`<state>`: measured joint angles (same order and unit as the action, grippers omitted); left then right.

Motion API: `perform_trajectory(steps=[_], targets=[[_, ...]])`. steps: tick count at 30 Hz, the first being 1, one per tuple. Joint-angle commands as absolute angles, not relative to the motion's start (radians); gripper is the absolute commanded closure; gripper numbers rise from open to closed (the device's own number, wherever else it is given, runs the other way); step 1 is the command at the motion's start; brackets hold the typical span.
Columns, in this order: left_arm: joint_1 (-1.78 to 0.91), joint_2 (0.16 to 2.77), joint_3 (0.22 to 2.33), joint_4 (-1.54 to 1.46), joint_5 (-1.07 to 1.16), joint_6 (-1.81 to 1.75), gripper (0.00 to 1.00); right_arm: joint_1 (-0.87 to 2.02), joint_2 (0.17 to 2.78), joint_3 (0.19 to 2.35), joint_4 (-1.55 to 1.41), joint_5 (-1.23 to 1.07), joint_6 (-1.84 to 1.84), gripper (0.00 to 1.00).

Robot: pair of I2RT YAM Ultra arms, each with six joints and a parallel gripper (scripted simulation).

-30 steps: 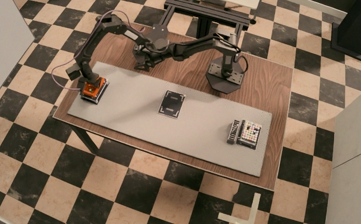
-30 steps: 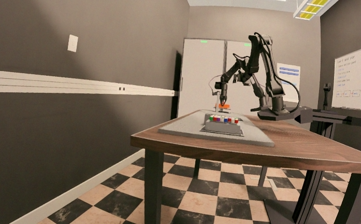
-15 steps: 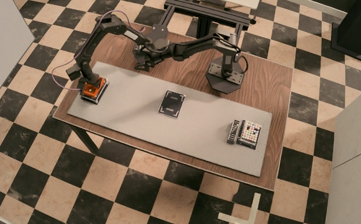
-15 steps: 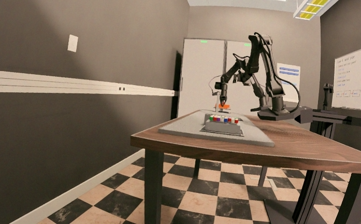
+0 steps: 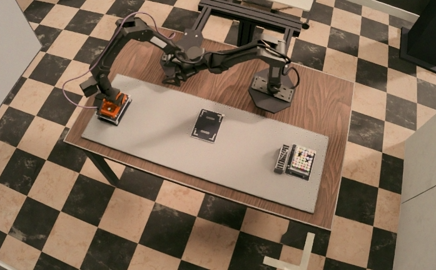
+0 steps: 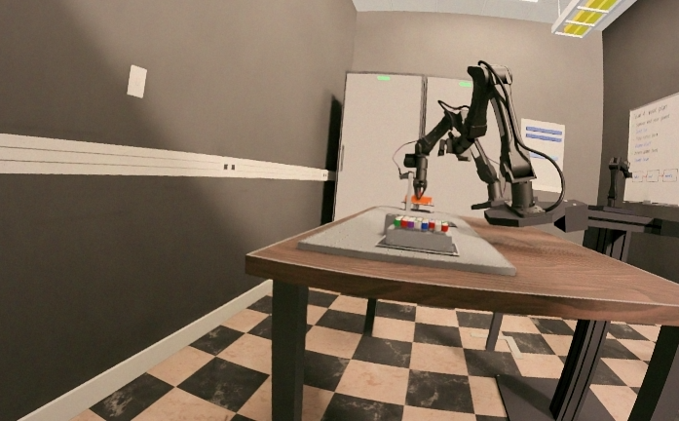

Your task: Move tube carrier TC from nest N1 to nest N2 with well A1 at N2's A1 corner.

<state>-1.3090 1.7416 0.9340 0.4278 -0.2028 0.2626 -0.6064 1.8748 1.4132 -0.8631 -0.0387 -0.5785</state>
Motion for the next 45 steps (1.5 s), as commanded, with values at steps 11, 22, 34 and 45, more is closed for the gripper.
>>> perform_trajectory(steps=[11, 22, 34, 45], targets=[[-1.311, 1.734, 0.954, 0.438, -0.196, 0.265, 0.00, -0.616, 1.814, 1.475, -0.933, -0.049, -0.592, 0.00], [-1.311, 1.734, 0.954, 0.438, -0.196, 0.265, 0.00, -0.614, 1.792, 1.561, -1.075, -0.043, -0.598, 0.00], [-1.311, 1.734, 0.954, 0.438, -0.196, 0.265, 0.00, -0.634, 1.741, 1.495, -0.975, -0.102, -0.442, 0.00], [-1.311, 1.734, 0.954, 0.438, -0.196, 0.265, 0.00, -0.648, 1.457, 1.186, -0.781, -0.144, -0.107, 0.00]])
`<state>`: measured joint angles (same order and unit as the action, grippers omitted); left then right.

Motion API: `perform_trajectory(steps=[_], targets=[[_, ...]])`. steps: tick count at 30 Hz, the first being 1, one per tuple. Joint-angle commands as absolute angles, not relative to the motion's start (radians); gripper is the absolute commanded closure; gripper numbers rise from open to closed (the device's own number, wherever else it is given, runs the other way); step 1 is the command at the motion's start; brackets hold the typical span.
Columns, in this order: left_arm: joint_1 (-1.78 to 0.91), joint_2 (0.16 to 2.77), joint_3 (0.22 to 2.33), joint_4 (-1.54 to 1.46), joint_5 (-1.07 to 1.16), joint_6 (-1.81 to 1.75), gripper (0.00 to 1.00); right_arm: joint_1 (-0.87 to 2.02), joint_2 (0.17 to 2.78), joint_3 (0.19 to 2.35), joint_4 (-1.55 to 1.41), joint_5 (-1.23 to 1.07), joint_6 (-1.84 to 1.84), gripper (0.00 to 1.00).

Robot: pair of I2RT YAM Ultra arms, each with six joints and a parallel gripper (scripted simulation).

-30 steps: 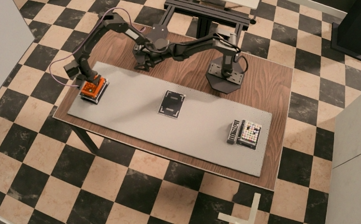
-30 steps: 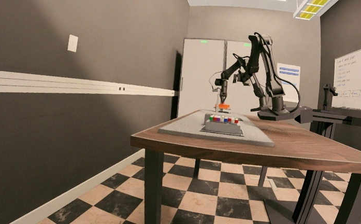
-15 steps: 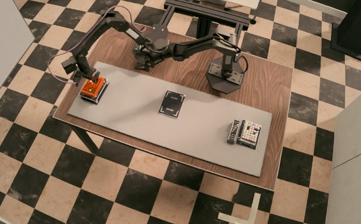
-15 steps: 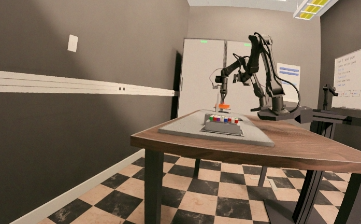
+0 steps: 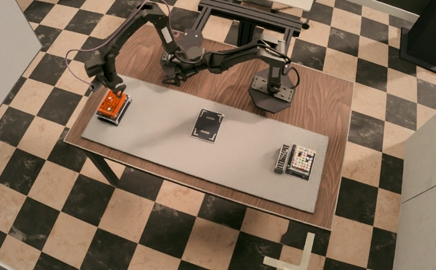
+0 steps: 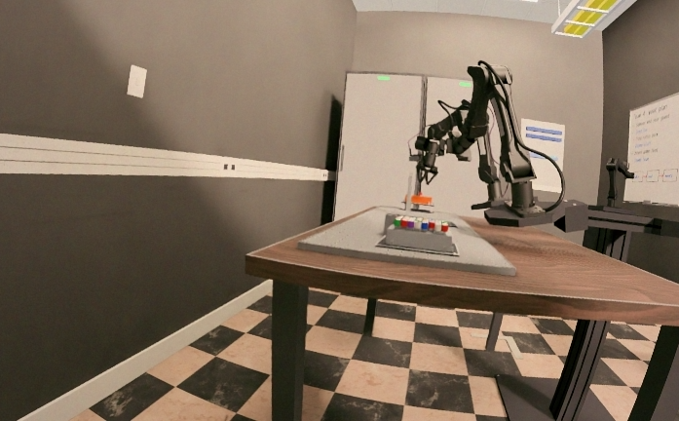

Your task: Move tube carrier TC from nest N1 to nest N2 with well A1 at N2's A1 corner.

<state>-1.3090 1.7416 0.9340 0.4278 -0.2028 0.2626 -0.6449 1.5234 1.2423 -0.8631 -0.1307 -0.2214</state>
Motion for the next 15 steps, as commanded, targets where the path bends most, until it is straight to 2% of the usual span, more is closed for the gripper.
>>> perform_trajectory(steps=[1, 8, 15], targets=[[-1.311, 1.734, 0.954, 0.438, -0.196, 0.265, 0.00, -0.648, 1.433, 1.160, -0.766, -0.135, -0.081, 0.00], [-1.311, 1.734, 0.954, 0.438, -0.196, 0.265, 0.00, -0.631, 1.299, 1.027, -0.696, -0.119, 0.045, 0.00], [-1.311, 1.734, 0.954, 0.438, -0.196, 0.265, 0.00, -0.623, 1.273, 1.001, -0.702, -0.117, 0.040, 0.00]])
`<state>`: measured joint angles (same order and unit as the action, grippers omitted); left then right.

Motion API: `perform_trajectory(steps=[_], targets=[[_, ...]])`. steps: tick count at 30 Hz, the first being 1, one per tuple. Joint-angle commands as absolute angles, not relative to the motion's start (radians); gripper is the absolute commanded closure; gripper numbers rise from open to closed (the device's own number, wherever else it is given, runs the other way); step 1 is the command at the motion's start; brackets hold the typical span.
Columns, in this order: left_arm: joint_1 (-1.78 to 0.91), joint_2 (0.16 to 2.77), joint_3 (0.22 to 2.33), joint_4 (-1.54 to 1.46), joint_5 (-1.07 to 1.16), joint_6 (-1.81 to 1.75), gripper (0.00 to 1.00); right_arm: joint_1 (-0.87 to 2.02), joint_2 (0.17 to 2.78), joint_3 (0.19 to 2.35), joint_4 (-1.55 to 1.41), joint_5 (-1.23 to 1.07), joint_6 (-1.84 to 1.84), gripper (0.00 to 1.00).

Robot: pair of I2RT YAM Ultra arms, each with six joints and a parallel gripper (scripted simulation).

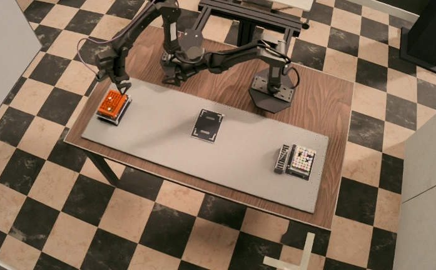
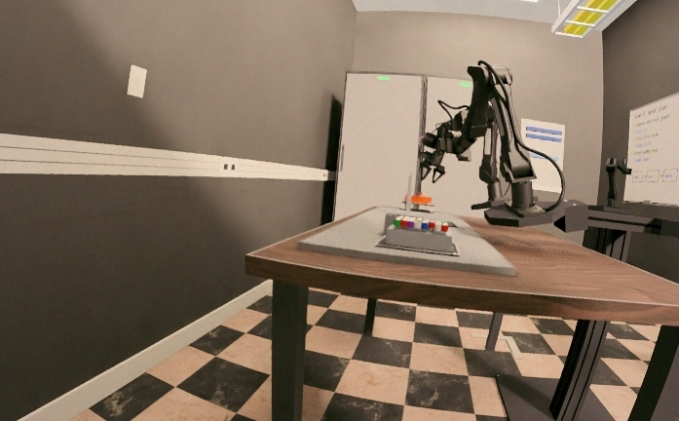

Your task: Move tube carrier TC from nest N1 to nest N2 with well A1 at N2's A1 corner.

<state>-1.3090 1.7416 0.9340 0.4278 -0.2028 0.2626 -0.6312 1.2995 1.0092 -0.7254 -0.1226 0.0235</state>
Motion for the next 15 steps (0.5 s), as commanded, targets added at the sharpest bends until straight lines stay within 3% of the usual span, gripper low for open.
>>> perform_trajectory(steps=[1, 15], targets=[[-1.311, 1.734, 0.954, 0.438, -0.196, 0.265, 0.00, -0.622, 1.272, 1.001, -0.701, -0.116, 0.040, 0.00], [-1.311, 1.734, 0.954, 0.438, -0.196, 0.265, 0.00, -0.628, 1.281, 1.011, -0.700, -0.115, 0.041, 0.00]])
